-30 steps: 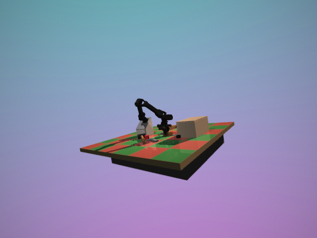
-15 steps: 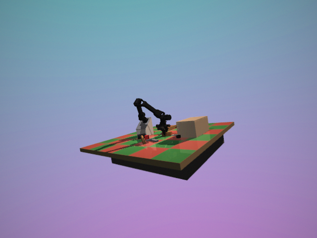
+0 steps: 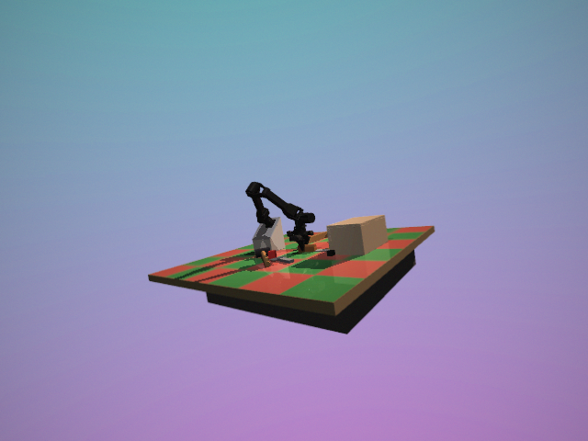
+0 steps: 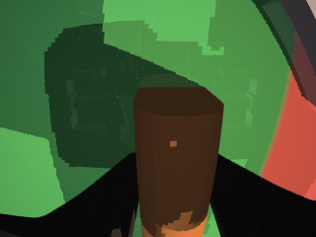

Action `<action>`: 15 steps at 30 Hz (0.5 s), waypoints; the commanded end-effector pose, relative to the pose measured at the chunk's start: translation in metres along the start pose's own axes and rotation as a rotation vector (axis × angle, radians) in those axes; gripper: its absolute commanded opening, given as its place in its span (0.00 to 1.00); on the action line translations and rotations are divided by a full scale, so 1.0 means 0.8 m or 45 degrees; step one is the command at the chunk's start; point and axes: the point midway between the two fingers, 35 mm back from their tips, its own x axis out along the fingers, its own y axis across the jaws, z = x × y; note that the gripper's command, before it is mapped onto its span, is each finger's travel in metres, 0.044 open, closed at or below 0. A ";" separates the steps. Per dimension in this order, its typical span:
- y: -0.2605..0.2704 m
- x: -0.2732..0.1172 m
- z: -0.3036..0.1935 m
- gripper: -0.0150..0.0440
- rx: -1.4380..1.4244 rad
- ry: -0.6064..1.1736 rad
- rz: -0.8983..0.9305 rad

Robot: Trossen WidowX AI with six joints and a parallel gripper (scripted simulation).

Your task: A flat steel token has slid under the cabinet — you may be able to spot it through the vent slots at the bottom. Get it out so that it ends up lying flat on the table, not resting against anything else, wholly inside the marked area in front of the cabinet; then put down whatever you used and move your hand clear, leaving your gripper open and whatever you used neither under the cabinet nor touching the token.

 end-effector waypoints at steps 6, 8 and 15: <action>-0.001 0.001 0.018 0.25 -0.012 -0.009 -0.003; -0.001 0.001 0.020 0.25 -0.012 -0.009 -0.003; 0.000 0.001 0.030 0.25 -0.013 -0.010 -0.003</action>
